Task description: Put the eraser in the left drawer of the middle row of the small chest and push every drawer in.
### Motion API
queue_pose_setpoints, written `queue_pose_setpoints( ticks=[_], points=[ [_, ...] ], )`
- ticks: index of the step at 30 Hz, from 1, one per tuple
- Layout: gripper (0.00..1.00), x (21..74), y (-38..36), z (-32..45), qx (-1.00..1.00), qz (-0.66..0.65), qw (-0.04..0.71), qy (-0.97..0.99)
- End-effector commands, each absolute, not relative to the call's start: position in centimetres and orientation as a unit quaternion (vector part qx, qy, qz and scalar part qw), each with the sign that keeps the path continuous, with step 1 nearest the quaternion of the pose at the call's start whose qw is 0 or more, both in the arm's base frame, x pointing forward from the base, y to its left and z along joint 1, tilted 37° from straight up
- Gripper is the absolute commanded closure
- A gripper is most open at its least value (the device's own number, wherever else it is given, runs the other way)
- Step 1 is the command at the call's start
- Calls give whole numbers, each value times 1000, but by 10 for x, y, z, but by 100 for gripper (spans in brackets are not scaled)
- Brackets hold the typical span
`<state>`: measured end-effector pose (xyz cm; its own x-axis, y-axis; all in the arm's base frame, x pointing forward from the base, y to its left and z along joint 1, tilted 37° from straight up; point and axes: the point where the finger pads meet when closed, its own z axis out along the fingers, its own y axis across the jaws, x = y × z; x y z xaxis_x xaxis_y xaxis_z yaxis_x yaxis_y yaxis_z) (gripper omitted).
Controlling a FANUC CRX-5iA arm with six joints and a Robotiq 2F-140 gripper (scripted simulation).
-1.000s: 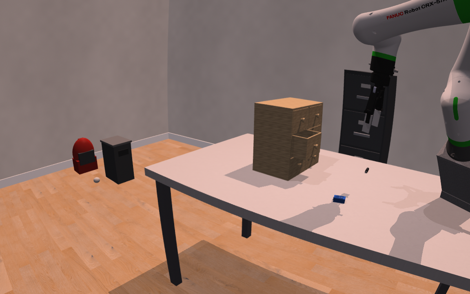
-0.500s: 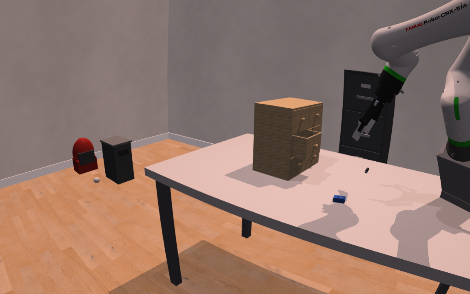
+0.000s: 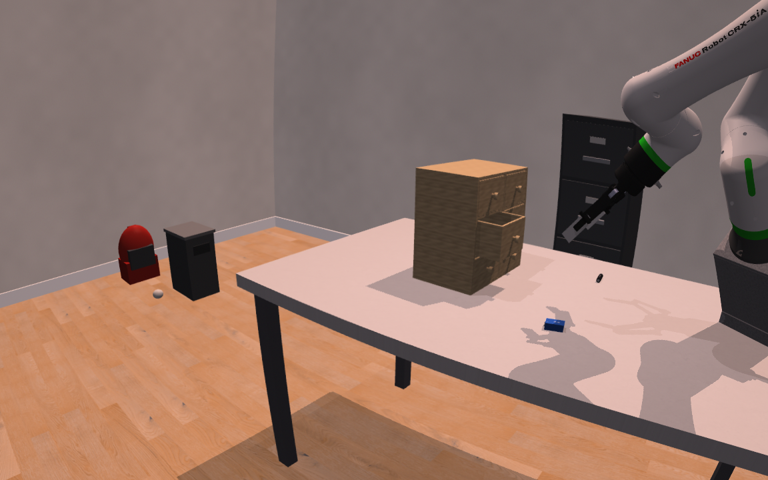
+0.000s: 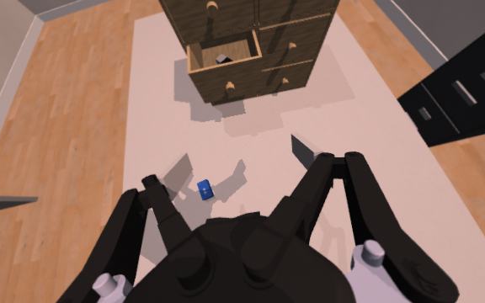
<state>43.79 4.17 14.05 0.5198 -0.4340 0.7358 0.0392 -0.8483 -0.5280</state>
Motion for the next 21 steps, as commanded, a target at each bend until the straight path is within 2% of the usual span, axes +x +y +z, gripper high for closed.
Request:
queue_pose_setpoints(
  ticks=[1, 21],
  points=[
    [0, 450, 47, 139, -817, -507, 248, 121],
    [0, 465, 51, 134, -791, -546, 242, 133]
  ],
)
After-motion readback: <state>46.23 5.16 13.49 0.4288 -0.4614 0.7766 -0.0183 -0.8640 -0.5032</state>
